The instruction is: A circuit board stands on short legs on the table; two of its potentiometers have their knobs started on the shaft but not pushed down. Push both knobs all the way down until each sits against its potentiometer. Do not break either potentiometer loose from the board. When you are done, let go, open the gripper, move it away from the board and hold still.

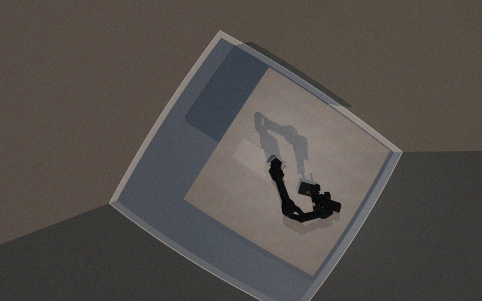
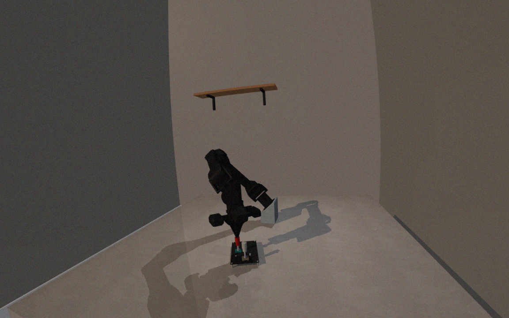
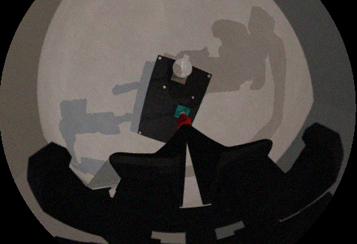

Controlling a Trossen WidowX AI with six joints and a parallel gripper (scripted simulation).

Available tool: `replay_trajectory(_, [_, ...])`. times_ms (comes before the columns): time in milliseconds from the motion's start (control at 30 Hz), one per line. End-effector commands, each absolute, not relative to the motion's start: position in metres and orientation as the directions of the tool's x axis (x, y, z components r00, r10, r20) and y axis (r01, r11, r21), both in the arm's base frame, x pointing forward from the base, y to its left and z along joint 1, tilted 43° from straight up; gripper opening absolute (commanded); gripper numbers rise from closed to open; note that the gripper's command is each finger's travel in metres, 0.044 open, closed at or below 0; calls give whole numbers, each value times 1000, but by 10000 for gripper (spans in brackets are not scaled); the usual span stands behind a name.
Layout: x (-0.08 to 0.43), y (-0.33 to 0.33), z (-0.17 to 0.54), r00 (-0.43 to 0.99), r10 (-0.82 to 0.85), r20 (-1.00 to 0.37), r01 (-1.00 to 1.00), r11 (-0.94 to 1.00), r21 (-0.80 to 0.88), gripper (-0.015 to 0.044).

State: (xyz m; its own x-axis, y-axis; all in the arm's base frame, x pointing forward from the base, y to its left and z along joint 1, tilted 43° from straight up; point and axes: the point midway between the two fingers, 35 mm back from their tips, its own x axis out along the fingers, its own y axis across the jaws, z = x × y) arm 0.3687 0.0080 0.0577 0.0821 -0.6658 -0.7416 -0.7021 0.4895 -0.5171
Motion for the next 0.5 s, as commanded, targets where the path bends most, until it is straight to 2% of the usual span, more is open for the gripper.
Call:
replay_trajectory(0, [370, -3, 49, 63, -674, -736, -695, 499, -517, 0])
replay_trajectory(467, [370, -7, 45, 63, -674, -736, -695, 499, -518, 0])
